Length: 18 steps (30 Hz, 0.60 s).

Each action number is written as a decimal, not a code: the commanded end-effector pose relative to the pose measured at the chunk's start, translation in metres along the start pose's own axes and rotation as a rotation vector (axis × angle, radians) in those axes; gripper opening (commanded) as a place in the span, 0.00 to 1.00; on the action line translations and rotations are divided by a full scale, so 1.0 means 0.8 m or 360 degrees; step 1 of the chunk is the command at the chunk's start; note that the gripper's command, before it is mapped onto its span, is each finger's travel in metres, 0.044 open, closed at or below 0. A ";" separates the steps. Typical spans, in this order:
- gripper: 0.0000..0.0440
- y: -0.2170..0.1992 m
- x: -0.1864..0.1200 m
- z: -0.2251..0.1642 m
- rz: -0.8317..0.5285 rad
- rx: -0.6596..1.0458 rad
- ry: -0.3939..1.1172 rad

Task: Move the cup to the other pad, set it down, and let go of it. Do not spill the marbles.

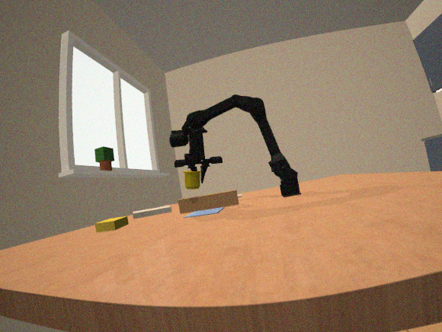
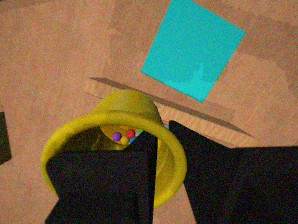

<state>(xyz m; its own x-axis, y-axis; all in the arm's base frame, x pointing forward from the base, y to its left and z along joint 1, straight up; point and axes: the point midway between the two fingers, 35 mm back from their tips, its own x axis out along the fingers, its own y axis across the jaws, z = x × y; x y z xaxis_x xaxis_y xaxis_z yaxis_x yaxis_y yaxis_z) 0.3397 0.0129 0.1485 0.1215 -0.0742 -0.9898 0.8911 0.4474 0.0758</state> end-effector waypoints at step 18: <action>0.00 -0.025 0.031 0.074 0.0075 0.0189 -0.0100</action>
<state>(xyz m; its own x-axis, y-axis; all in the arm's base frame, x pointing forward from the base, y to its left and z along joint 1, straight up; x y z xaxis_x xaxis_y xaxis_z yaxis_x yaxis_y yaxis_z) 0.3509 -0.0455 0.1328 0.1861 -0.1066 -0.9767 0.9274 0.3474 0.1387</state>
